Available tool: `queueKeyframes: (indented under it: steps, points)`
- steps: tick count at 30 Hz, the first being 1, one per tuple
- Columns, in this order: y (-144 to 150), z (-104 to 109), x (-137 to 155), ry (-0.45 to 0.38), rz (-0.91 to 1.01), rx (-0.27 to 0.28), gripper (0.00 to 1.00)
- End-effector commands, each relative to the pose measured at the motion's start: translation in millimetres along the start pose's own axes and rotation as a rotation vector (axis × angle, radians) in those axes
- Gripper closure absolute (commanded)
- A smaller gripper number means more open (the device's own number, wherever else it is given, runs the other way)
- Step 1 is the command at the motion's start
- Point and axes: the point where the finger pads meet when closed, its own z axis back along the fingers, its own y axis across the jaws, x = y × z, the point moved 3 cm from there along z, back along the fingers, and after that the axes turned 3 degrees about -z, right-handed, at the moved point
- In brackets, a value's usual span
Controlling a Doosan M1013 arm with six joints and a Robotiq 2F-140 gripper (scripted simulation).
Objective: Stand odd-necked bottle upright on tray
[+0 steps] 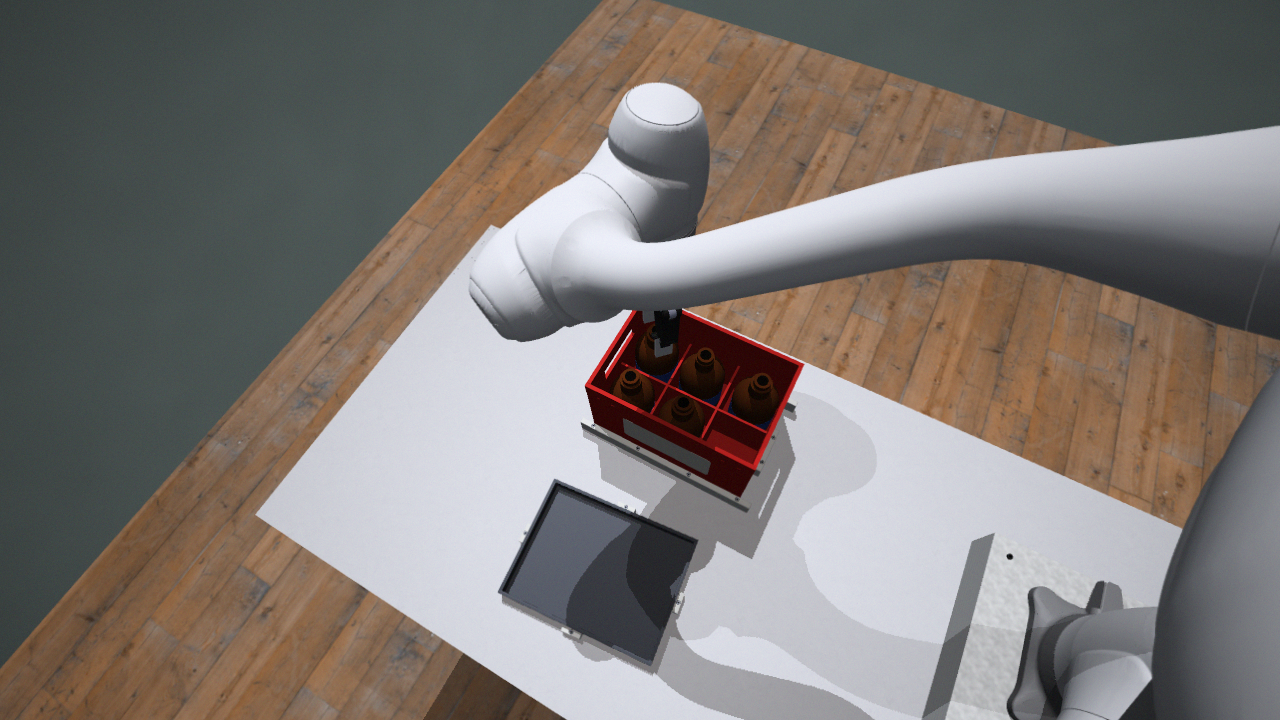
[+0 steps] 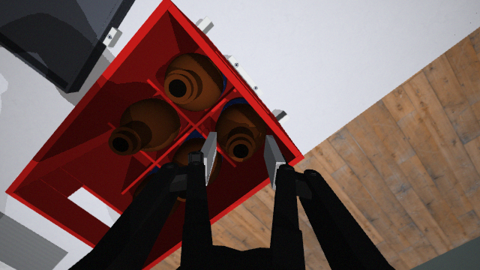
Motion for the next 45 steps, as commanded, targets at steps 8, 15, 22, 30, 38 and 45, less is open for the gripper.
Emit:
queueKeyframes:
  steps: [8, 15, 22, 30, 38, 45]
  points:
    - [0, 12, 0, 0.0, 0.0, 0.0, 0.62]
    - [0, 33, 0, 0.0, 0.0, 0.0, 0.62]
    - [0, 51, 0, 0.0, 0.0, 0.0, 0.62]
    - [0, 74, 0, 0.0, 0.0, 0.0, 0.62]
    - [0, 83, 0, 0.0, 0.0, 0.0, 0.62]
    - [0, 84, 0, 0.0, 0.0, 0.0, 1.0]
